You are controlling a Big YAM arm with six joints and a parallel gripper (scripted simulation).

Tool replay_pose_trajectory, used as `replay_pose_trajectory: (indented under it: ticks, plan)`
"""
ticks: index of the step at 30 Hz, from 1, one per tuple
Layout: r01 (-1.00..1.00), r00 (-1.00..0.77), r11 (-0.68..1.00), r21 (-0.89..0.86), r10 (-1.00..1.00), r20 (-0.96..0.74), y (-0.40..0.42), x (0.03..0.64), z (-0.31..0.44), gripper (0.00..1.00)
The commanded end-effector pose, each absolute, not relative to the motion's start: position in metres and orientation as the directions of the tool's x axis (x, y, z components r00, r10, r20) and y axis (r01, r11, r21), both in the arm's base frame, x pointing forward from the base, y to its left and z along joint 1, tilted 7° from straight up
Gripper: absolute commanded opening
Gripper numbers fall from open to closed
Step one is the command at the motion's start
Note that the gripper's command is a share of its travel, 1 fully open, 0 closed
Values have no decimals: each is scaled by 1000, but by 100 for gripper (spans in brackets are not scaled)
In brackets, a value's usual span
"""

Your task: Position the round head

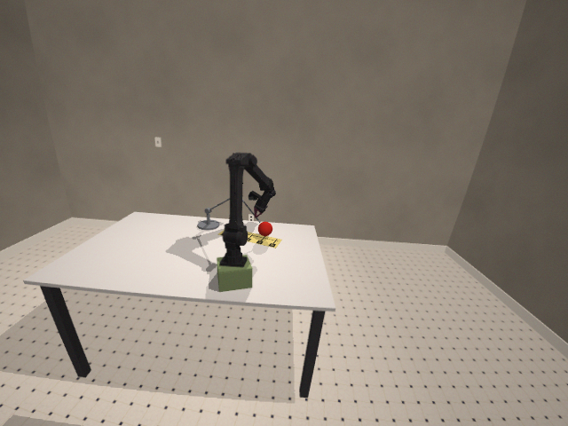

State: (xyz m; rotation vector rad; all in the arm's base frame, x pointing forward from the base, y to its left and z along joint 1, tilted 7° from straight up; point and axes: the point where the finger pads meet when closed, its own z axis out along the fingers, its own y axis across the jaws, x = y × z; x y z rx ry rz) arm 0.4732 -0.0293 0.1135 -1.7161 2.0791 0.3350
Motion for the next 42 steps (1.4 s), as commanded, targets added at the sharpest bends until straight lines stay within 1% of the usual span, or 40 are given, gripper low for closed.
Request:
replay_pose_trajectory:
  ticks: [1, 9, 24, 42]
  plan:
    - [-965, -182, 244, -100, -890, -418, -94, 467, 104, 0]
    - [-963, -190, 251, -101, -893, -407, -121, 463, 97, 0]
    - [-963, -190, 251, -101, -893, -407, -94, 467, 111, 0]
    - [-963, -190, 251, -101, -893, -407, -93, 468, 113, 0]
